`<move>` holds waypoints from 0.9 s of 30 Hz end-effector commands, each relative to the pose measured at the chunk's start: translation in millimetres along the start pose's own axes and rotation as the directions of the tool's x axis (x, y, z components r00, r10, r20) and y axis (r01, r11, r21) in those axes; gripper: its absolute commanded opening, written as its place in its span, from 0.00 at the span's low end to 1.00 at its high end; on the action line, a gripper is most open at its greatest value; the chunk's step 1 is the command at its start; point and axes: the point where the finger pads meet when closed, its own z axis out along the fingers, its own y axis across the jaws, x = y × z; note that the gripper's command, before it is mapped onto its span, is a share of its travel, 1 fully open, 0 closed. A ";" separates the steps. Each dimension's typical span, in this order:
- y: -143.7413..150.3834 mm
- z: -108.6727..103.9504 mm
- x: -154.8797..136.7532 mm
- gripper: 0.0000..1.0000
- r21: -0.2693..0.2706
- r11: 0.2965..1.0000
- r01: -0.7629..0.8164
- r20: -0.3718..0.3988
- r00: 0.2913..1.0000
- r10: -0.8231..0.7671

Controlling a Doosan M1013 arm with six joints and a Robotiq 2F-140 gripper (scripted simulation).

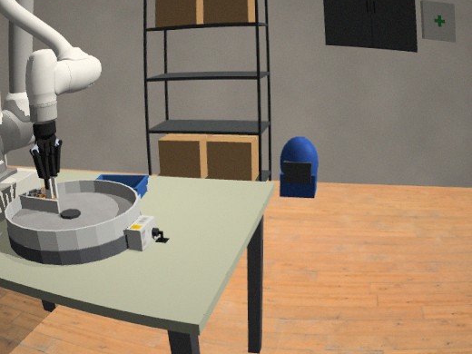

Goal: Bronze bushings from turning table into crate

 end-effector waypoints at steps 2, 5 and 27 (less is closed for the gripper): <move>0.0 0.0 0.0 0.10 0.000 1.000 0.000 0.000 1.000 0.000; 0.0 0.0 0.0 0.10 0.000 1.000 0.000 0.000 1.000 0.000; 0.0 0.0 0.0 0.00 0.000 1.000 0.000 0.000 1.000 0.000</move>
